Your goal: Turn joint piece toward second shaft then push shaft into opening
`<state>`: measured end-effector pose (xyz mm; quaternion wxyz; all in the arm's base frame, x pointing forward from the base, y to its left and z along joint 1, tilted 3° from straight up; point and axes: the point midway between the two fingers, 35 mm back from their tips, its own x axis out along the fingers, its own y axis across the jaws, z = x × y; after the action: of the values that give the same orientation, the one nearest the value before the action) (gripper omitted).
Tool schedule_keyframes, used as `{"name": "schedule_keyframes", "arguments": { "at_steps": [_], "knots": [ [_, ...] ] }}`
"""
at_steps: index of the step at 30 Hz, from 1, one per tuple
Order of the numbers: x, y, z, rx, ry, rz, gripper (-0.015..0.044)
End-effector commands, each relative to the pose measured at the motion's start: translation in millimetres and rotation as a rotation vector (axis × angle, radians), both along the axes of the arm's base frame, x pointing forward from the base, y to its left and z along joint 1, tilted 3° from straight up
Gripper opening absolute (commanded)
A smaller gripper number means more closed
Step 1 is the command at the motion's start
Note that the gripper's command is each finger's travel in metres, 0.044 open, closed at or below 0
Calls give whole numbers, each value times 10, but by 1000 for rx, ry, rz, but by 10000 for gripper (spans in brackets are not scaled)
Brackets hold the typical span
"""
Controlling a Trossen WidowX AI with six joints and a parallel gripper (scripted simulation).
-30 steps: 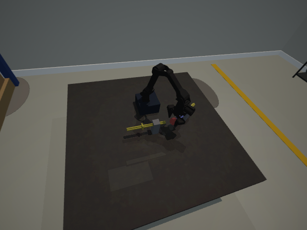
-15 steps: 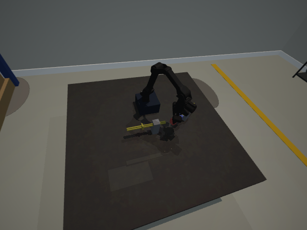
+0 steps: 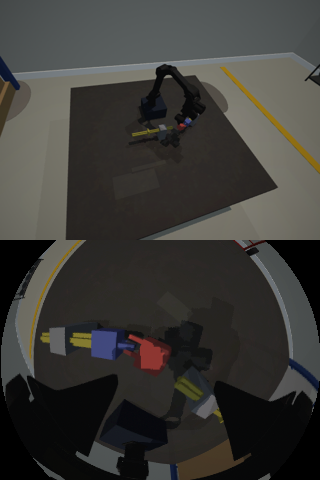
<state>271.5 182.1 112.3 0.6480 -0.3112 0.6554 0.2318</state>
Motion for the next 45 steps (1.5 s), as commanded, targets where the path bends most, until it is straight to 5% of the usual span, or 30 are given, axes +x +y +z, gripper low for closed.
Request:
{"name": "schedule_keyframes", "arguments": {
  "at_steps": [1,15,22,33,45],
  "knots": [
    [-2,5,149,32,-15,-143,440],
    [-55,-41,517,86,-26,-614,440],
    [-58,-44,535,88,-26,-637,440],
    [61,-304,189,83,-32,-655,440],
    [60,-296,127,62,-86,-980,440]
  ]
}}
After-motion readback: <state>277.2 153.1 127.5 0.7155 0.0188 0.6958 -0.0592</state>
